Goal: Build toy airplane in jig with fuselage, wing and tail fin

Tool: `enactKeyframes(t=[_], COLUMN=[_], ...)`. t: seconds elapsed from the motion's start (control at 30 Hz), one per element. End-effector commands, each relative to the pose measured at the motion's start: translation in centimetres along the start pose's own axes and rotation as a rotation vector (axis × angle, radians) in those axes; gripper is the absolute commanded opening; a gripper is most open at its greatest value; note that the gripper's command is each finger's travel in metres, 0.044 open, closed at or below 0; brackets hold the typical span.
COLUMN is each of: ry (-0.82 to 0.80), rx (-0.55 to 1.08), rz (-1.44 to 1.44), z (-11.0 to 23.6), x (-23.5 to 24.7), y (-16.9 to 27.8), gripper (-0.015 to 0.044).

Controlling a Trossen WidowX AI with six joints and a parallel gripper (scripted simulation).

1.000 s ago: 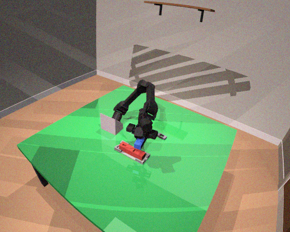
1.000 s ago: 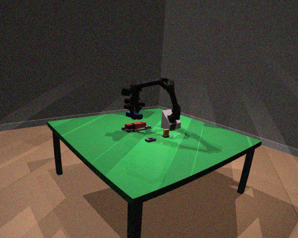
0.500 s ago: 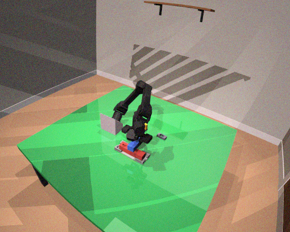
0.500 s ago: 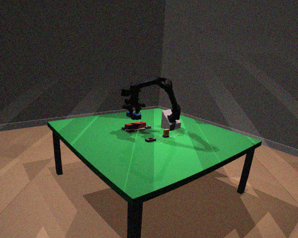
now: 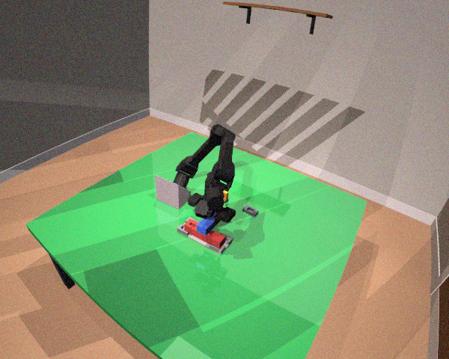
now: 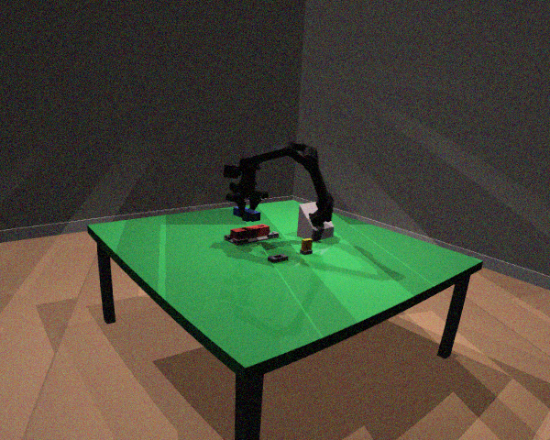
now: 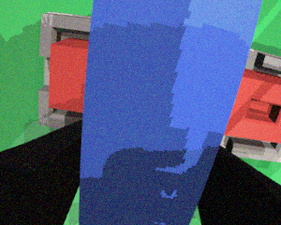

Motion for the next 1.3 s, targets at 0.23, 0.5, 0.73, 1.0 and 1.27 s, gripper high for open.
enactKeyframes(t=[0.23,0.5,0.73,1.0,1.27], ry=[0.001,0.001,0.001,0.001,0.001], rx=[-0.003,-0.002,-0.002,-0.001,-0.003], rz=[-0.003,-0.003,-0.003,-0.003,0.0], z=[-0.6,-1.9,-3.0,-4.1,-3.9], x=[0.0,0.0,0.0,-0.1,0.0], y=[-0.1,-0.1,-0.1,-0.1,-0.1], gripper=[0.0195,0.0195,0.0195,0.0195,0.0182])
Point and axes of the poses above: the point midway between the two fingers, 35 mm back from their tips, its own z axis back along the fingers, its own x axis across the jaws, y = z × x, the point moved 3 cm from there along z, back along the fingers, and after that the axes turned 9 degrees about z, right-handed, at the moved point
